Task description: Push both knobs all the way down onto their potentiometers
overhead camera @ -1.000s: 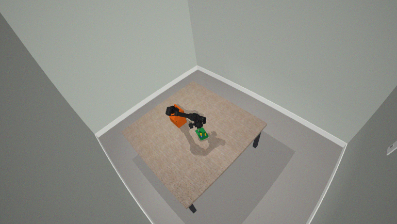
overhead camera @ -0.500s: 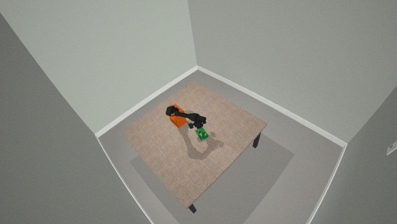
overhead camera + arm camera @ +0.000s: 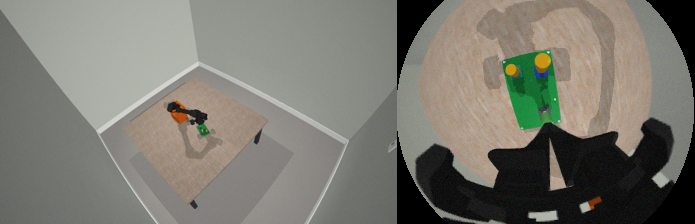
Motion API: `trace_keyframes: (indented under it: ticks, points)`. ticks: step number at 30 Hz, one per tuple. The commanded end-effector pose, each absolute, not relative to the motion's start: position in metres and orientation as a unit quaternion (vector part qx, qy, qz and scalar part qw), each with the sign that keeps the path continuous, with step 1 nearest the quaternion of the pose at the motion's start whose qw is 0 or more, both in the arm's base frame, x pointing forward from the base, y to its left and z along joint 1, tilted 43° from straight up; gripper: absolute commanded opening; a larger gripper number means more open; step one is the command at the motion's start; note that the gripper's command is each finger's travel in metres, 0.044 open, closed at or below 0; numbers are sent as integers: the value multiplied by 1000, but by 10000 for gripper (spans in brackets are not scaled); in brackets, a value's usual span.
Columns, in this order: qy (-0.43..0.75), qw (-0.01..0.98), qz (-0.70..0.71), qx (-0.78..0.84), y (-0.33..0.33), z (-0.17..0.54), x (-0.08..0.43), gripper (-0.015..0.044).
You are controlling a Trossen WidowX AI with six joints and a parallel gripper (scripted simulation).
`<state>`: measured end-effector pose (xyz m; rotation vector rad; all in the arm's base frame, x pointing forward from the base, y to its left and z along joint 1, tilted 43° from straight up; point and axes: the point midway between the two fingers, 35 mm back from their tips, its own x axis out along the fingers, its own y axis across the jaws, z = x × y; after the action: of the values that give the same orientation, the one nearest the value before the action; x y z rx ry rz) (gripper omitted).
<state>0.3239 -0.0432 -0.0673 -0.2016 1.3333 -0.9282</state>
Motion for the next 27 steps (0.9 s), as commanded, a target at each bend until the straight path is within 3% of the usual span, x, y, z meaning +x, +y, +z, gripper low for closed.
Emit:
trace_keyframes:
  ticks: [1, 27]
  points:
    - [595, 683, -413, -93, -44, -69, 324, 0]
    - [595, 683, -413, -93, -46, -70, 323, 0]
